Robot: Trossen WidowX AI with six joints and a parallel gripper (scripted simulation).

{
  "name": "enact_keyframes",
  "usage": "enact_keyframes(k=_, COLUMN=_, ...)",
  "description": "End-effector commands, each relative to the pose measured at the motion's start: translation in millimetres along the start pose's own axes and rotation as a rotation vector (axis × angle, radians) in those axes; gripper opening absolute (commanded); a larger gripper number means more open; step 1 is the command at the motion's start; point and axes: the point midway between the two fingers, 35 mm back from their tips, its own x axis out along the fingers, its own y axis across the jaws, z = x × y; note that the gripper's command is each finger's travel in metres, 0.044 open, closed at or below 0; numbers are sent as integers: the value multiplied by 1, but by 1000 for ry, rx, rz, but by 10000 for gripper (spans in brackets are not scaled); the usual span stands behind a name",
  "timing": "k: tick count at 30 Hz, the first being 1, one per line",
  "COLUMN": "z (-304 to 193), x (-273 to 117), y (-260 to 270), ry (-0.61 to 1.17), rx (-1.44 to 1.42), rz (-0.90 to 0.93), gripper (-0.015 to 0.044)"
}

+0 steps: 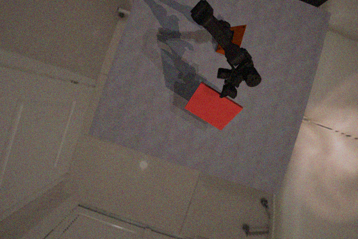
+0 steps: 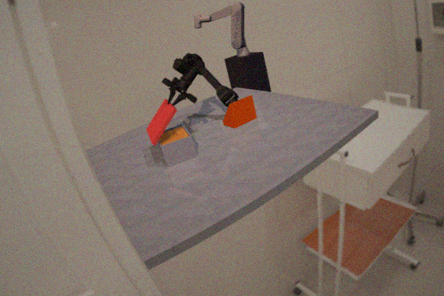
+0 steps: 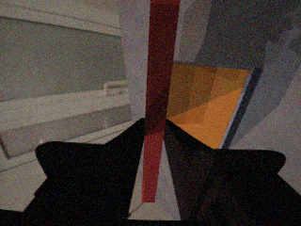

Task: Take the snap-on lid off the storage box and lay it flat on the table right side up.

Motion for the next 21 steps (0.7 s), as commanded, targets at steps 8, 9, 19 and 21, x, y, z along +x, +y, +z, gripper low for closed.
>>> enact_keyframes(k=8, z=24, x=-3, y=1, ry=3, rx=7, rz=5, gripper=0)
enact_keyframes(k=9, z=25, x=-4, y=0, ry=3, rx=7, rz=5, gripper=0)
enact_keyframes(k=19, z=45, x=-5, y=-1, ry=3, rx=5, rz=5, gripper=0)
enact_keyframes(k=21, z=49, x=-5, y=-2, ry=3, rx=5, rz=5, gripper=0)
